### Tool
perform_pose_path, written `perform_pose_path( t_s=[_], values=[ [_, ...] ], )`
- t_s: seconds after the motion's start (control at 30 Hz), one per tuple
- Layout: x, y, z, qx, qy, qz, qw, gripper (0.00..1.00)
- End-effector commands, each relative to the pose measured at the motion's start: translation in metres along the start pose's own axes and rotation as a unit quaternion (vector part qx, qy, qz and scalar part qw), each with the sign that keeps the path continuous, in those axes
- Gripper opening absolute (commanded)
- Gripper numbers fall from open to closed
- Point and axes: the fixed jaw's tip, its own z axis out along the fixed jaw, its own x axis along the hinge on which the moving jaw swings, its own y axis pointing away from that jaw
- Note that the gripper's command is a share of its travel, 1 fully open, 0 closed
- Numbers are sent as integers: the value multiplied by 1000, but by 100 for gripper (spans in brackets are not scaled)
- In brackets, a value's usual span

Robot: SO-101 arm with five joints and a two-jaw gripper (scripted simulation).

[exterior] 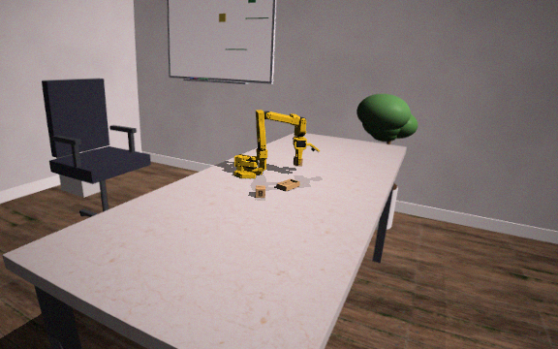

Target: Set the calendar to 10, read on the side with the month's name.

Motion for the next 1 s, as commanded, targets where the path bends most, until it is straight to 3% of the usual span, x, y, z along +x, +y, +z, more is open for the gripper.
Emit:
perform_pose_path(
  t_s=[0.0,0.97],
  values=[
    [-4,-1,-7,-4,-27,9,1000,0],
    [-5,-3,-10,-5,-37,26,999,0]
  ],
)
